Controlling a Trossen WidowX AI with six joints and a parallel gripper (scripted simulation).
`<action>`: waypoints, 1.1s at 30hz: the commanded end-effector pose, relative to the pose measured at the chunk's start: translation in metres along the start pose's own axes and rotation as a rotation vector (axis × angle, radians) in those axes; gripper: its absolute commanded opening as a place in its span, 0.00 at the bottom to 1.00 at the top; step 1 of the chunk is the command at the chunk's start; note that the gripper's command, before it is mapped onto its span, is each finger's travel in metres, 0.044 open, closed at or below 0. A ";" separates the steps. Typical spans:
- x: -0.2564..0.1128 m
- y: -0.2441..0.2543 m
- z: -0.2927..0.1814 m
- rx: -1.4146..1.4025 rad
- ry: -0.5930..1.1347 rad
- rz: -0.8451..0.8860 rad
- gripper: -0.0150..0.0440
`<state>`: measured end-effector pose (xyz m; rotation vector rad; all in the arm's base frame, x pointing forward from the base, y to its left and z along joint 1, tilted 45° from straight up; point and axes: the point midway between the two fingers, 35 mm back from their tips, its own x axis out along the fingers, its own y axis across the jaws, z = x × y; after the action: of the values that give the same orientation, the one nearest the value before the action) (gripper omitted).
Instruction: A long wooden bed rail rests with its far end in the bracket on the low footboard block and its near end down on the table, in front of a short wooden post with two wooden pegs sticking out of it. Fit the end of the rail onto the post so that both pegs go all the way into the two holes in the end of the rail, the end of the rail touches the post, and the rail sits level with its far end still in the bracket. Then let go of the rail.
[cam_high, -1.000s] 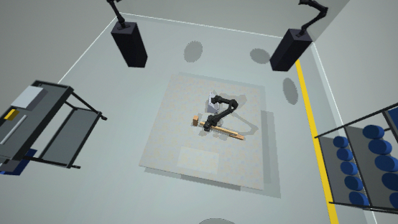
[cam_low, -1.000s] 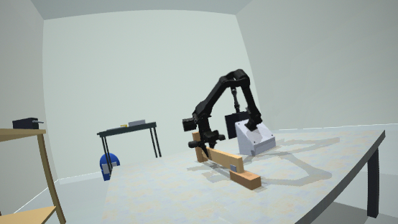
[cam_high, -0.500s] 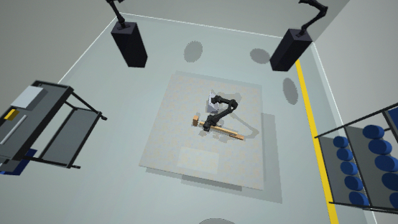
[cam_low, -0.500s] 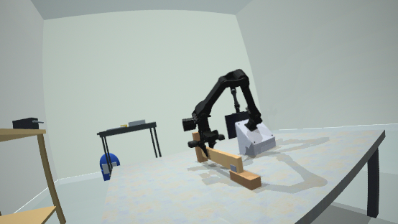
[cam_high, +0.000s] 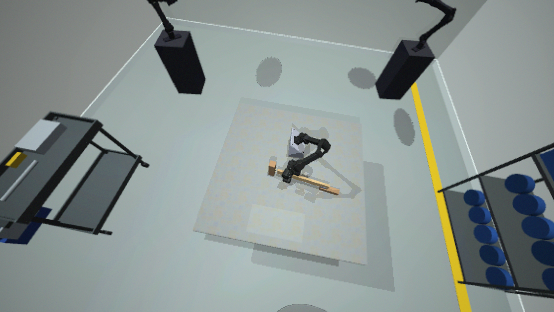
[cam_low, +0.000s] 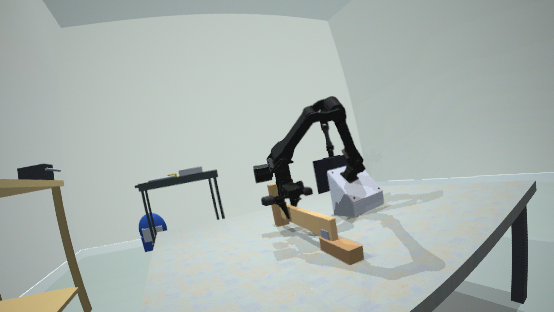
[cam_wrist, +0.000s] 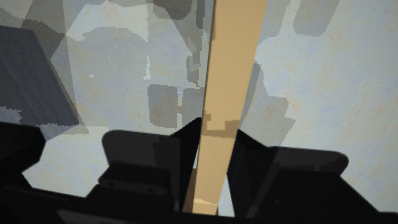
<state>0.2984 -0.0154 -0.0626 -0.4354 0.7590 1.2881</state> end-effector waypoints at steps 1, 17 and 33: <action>-0.001 -0.002 -0.002 -0.002 0.000 -0.008 0.25; -0.002 -0.002 -0.007 -0.002 0.000 -0.008 0.25; -0.003 -0.002 -0.012 -0.002 0.001 -0.008 0.25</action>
<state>0.2958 -0.0230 -0.0695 -0.4377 0.7595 1.2867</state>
